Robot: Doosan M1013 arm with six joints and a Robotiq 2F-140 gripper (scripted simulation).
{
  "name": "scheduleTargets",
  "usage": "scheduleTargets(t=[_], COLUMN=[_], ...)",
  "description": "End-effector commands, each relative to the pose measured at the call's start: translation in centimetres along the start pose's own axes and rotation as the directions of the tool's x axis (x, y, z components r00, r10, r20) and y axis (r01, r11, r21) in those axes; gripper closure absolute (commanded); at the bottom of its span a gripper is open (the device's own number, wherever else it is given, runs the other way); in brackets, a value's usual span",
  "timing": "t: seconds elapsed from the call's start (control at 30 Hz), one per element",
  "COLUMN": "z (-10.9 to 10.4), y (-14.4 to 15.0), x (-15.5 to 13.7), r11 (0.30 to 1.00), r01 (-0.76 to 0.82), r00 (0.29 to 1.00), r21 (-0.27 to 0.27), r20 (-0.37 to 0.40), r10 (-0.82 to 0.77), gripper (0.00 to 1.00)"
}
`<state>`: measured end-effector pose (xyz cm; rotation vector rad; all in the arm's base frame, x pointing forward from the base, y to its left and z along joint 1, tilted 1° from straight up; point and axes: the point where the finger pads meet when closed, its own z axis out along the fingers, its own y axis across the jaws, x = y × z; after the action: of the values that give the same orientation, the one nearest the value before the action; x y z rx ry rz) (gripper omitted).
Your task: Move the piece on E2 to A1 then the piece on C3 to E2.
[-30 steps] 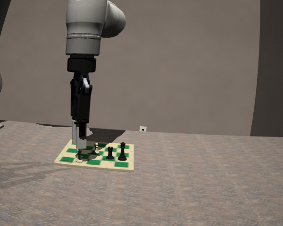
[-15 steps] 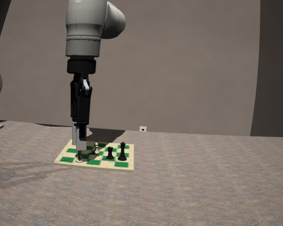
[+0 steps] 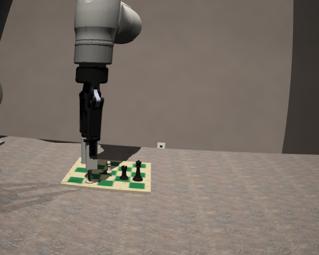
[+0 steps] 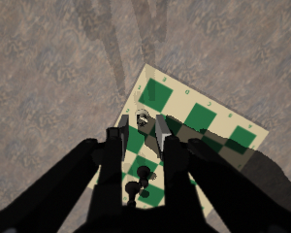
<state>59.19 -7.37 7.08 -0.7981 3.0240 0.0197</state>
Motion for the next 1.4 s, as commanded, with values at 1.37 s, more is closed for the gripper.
scheduleTargets(t=[1.37], z=[2.8], y=[0.0], x=[0.0], r11=[1.000], r01=[0.000], r00=[1.000], r21=[0.000], r20=[0.000], r10=[0.000], gripper=[0.78])
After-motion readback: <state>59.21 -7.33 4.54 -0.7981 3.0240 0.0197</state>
